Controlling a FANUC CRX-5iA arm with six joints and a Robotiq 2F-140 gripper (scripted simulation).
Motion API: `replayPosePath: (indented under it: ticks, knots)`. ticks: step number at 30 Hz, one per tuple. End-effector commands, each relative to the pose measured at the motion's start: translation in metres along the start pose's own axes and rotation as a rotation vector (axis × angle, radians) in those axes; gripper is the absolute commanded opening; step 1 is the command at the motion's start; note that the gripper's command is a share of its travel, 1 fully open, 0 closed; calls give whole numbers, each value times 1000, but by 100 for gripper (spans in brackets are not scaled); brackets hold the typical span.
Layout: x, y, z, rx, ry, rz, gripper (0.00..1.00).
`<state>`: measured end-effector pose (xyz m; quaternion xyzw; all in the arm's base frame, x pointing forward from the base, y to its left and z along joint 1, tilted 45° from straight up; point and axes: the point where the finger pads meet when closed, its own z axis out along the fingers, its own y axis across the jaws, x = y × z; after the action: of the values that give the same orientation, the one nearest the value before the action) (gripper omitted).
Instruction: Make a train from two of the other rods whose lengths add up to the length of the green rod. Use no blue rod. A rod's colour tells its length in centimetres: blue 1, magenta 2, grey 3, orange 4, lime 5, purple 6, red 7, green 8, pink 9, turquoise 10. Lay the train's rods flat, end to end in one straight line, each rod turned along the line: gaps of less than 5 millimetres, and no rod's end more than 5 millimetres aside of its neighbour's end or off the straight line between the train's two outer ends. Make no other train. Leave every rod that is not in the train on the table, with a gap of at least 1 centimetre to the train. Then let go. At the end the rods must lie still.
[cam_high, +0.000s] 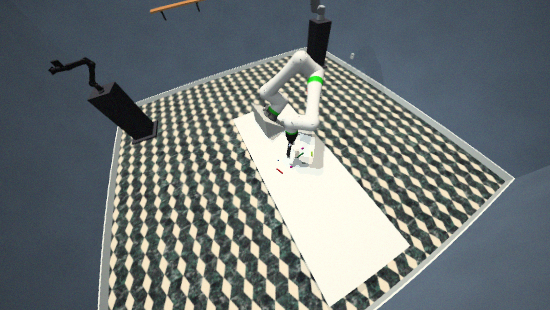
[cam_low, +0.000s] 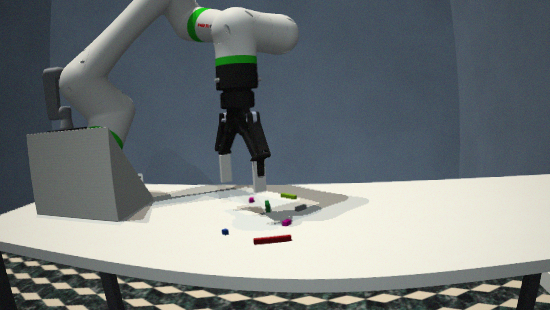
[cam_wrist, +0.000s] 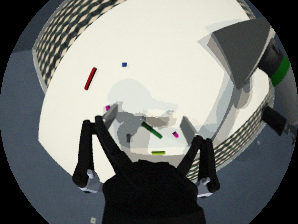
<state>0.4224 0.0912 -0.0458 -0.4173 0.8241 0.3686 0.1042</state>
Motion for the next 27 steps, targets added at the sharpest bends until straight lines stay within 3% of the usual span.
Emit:
replayPosePath:
  ticks: [1, 16, 27]
  knots:
    - [0, 0, 0, 0, 0, 0, 100]
    - [0, 0, 0, 0, 0, -19, 100]
    - [-5, -5, 0, 0, 0, -359, 100]
